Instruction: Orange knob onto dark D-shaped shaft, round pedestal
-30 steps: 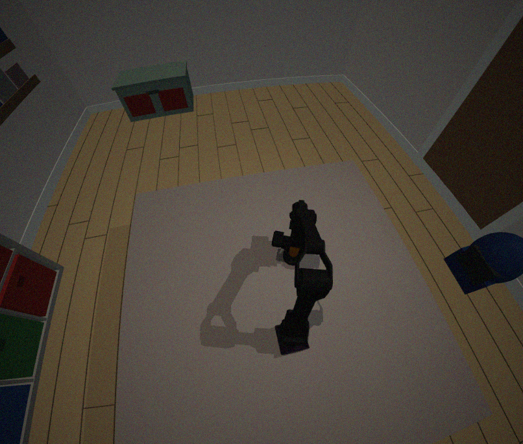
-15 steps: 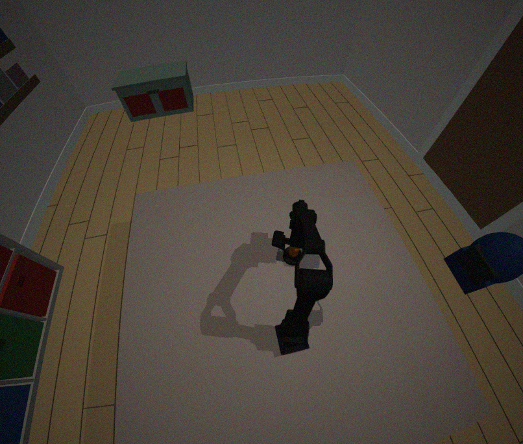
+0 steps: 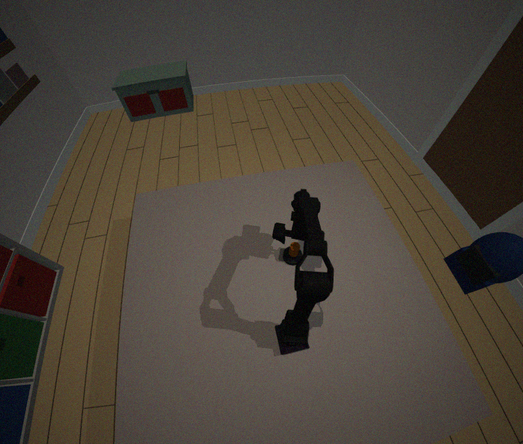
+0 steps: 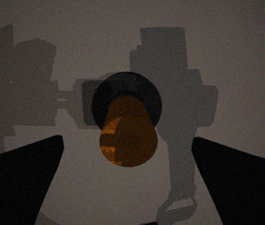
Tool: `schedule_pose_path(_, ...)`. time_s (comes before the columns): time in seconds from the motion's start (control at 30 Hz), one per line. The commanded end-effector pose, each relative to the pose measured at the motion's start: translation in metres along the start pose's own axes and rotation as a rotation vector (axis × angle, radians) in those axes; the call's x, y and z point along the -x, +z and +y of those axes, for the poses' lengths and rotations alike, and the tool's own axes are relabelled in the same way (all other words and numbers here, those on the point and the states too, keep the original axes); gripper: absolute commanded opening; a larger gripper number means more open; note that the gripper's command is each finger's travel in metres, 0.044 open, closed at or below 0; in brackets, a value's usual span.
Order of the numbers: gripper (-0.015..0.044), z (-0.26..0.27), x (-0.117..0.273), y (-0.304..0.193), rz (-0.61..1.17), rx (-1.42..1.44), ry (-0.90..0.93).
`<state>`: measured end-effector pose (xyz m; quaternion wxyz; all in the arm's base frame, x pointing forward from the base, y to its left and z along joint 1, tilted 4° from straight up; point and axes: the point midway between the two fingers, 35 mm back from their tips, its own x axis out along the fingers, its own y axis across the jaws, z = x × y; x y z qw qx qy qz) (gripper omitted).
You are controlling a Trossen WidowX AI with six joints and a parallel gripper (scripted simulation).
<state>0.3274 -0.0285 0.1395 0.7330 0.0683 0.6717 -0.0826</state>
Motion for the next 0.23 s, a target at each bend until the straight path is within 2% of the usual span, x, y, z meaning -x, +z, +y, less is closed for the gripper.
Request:
schedule_pose_path(0.0, 0.0440, -0.0003, 0.0404, -0.0041, -0.013, -0.003, 0.002)
schedule_pose_path(0.2, 0.0440, 0.0001, 0.0406, -0.0003, -0.013, -0.003, 0.002)
